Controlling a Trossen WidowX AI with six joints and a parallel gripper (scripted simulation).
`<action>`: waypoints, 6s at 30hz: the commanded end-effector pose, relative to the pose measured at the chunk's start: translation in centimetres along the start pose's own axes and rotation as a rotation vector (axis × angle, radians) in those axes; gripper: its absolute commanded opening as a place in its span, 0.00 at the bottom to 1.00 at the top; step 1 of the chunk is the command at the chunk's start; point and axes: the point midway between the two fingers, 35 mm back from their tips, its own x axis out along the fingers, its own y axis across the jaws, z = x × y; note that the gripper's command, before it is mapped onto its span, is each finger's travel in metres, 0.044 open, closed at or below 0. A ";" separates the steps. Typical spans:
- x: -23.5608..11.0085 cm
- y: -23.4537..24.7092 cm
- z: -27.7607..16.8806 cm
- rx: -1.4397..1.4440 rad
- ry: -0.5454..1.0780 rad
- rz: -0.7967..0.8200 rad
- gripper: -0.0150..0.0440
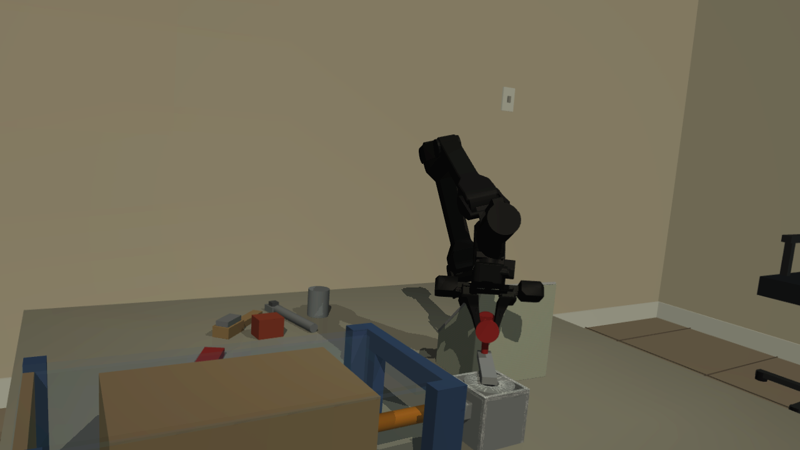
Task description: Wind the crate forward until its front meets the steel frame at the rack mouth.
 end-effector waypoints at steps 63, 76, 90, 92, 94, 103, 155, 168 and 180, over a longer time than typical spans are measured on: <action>2.6 -9.0 5.4 0.005 0.005 -0.041 0.25; 3.5 -9.6 7.2 0.005 0.004 -0.042 0.25; 4.4 -9.8 9.3 0.006 0.002 -0.042 0.25; 4.5 -9.8 9.6 0.006 0.002 -0.043 0.25; 4.6 -9.8 9.8 0.006 0.002 -0.043 0.25; 5.2 -9.5 11.1 0.007 0.001 -0.043 0.25; 7.9 -4.5 16.9 0.008 -0.005 -0.040 0.25; 8.2 -2.5 17.6 0.008 -0.006 -0.038 0.25; 8.4 -0.6 17.9 0.008 -0.007 -0.037 0.25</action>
